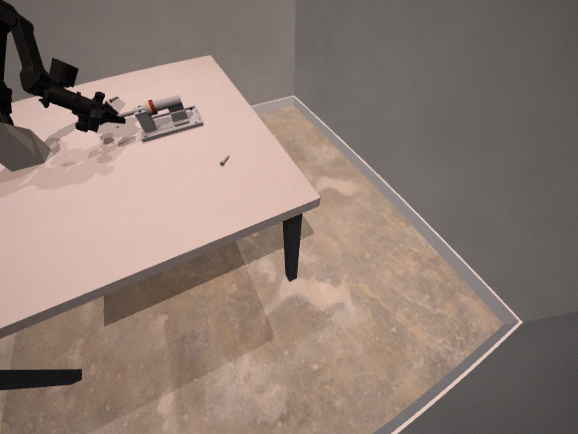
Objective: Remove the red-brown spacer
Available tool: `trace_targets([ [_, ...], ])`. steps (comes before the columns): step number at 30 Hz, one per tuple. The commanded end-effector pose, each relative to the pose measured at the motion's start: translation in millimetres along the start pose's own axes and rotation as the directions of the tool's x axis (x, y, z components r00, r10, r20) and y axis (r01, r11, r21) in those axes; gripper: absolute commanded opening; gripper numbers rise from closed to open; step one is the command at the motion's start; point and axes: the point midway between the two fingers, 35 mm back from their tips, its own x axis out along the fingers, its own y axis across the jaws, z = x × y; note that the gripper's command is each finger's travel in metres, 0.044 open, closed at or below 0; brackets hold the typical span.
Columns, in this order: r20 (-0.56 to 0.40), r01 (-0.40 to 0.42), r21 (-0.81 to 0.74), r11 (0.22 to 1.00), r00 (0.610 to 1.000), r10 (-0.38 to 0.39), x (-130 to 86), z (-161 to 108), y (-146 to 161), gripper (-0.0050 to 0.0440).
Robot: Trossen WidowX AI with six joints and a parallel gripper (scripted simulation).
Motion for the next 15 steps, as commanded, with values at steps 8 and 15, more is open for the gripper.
trace_targets([
  [8,0.001,0.001,-0.003,1.0,1.0,-0.001,-1.0,0.9,-0.3,0.0],
  [15,0.001,0.001,-0.003,1.0,1.0,-0.001,-1.5,1.4,-0.3,0.0],
])
